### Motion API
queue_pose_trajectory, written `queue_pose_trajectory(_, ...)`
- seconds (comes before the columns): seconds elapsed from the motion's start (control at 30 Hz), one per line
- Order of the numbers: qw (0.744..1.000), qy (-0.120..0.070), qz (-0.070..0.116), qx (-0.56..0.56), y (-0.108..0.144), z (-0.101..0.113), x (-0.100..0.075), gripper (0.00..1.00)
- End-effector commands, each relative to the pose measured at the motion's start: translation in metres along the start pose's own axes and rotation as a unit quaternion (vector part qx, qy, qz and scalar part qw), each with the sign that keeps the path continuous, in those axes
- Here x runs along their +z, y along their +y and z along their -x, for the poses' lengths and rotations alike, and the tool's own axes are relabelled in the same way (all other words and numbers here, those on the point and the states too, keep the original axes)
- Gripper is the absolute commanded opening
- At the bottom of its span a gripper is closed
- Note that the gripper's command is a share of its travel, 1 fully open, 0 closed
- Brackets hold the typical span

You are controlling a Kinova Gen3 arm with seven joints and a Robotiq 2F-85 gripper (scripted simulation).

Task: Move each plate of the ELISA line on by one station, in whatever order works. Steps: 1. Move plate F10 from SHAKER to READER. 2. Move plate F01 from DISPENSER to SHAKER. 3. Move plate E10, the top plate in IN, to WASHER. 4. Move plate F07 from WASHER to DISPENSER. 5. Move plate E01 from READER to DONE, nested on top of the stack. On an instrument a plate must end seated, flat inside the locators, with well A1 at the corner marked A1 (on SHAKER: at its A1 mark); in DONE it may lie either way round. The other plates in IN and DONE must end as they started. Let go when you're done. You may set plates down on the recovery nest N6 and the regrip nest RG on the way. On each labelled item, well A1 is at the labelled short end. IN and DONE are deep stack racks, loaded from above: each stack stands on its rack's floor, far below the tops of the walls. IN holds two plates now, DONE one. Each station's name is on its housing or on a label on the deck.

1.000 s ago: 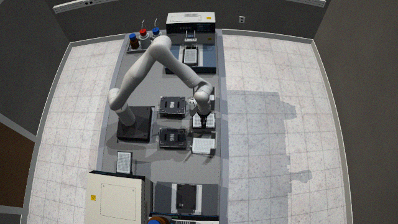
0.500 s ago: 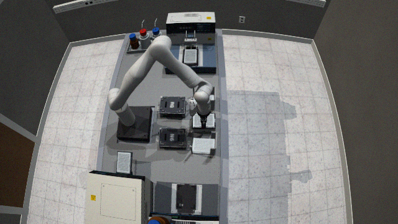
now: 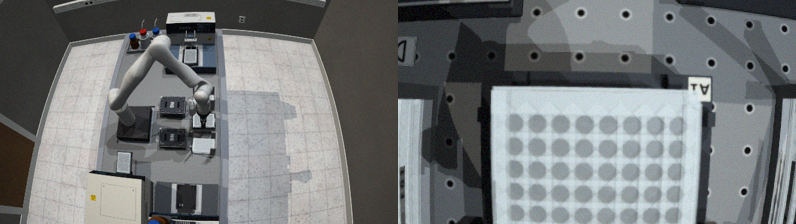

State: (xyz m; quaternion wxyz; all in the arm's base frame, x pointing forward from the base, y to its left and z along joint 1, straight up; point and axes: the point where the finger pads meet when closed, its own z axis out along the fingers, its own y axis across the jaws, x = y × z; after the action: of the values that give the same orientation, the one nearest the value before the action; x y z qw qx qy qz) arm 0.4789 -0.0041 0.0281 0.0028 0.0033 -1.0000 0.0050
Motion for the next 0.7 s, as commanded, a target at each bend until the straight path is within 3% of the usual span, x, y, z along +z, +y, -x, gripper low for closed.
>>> queue_pose_trajectory(0.0, 1.000, -0.002, 0.000, -0.001, 0.002, 0.002, -0.008, 1.00)
queue_pose_trajectory(0.67, 1.000, -0.002, 0.000, -0.001, 0.003, 0.003, -0.031, 1.00)
